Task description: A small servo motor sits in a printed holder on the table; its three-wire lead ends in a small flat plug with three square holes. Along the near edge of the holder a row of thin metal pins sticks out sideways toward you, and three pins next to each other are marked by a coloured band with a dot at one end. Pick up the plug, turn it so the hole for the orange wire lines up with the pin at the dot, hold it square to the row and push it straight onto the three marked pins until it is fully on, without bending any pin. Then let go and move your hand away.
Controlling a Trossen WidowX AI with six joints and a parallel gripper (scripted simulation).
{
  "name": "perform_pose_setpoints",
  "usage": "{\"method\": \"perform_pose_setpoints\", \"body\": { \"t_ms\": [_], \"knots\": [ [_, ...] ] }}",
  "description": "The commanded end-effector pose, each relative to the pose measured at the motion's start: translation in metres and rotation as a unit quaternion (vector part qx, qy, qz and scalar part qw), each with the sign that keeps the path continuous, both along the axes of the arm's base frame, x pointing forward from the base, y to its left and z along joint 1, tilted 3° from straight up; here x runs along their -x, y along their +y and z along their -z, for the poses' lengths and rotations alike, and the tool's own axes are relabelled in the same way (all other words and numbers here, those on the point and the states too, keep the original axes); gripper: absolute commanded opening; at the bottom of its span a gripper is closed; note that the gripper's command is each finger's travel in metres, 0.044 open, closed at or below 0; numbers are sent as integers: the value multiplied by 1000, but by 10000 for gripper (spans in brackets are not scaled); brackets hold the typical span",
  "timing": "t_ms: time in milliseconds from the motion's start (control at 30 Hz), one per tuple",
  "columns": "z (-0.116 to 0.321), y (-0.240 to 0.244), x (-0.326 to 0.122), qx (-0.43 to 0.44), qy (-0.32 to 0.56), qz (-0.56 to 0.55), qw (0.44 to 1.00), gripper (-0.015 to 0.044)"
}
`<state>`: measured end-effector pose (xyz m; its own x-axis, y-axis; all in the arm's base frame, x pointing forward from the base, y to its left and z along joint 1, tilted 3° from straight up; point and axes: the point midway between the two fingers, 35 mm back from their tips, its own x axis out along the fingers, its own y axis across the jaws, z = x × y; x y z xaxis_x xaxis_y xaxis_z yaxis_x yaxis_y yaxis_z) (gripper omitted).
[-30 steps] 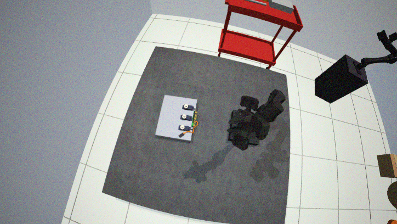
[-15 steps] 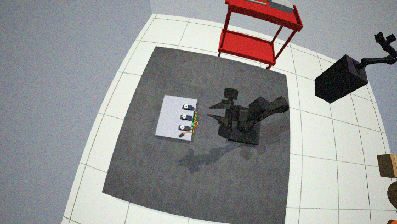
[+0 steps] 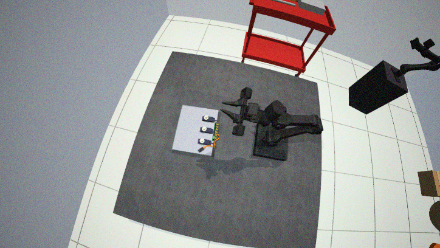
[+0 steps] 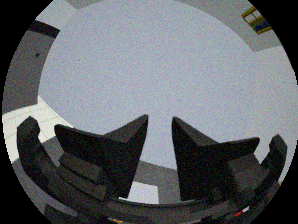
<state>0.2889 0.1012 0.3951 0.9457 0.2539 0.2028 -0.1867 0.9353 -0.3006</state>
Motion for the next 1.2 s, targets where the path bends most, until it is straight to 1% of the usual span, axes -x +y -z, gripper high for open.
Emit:
{"method": "perform_pose_setpoints", "body": {
  "t_ms": [0, 433, 600, 900, 1167],
  "knots": [
    [13, -19, -8, -25, 21, 20, 999, 115],
    [63, -97, -25, -137, 86, 103, 981, 115],
    [72, -90, -37, -120, 120, 99, 980, 115],
    [107, -60, -75, -51, 243, 77, 966, 115],
    [145, -30, -98, 19, 346, 48, 937, 115]
  ]
}}
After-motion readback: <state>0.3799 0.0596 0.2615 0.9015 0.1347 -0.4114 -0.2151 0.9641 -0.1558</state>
